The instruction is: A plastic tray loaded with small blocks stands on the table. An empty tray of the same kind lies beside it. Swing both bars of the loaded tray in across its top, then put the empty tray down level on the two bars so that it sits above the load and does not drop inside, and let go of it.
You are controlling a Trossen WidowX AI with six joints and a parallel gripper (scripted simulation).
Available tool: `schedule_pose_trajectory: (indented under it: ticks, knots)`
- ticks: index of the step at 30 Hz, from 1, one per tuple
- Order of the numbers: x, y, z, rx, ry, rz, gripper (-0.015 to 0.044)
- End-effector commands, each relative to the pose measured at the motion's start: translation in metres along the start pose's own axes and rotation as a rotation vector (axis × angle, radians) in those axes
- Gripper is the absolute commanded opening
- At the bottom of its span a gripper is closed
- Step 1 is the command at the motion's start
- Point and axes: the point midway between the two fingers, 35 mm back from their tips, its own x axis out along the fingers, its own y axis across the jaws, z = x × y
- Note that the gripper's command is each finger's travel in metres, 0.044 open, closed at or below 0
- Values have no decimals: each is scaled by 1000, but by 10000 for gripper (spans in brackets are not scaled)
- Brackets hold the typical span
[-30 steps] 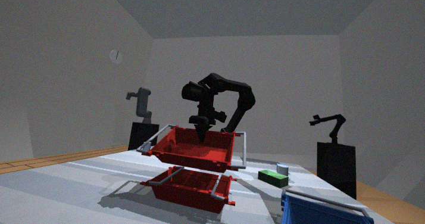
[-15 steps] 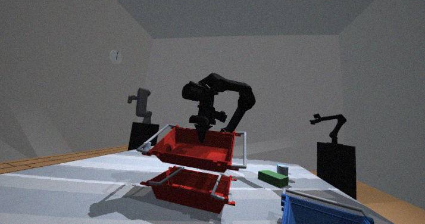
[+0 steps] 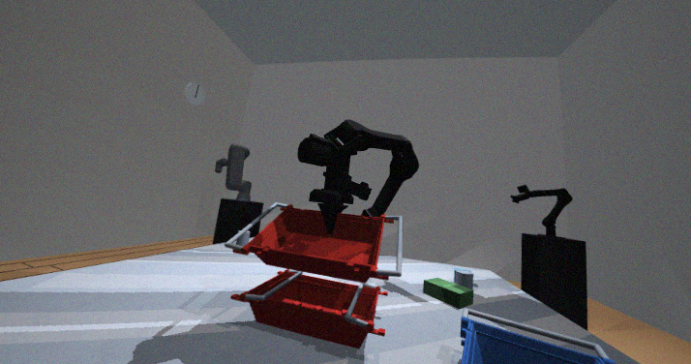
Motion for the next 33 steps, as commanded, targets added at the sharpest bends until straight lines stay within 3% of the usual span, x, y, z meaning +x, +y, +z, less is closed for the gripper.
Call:
schedule_pose_trajectory:
  ticks: [1, 33]
  knots:
    - [-7, -2, 0, -7, 0, -26, 0]
    - [37, -3, 0, -7, 0, -27, 0]
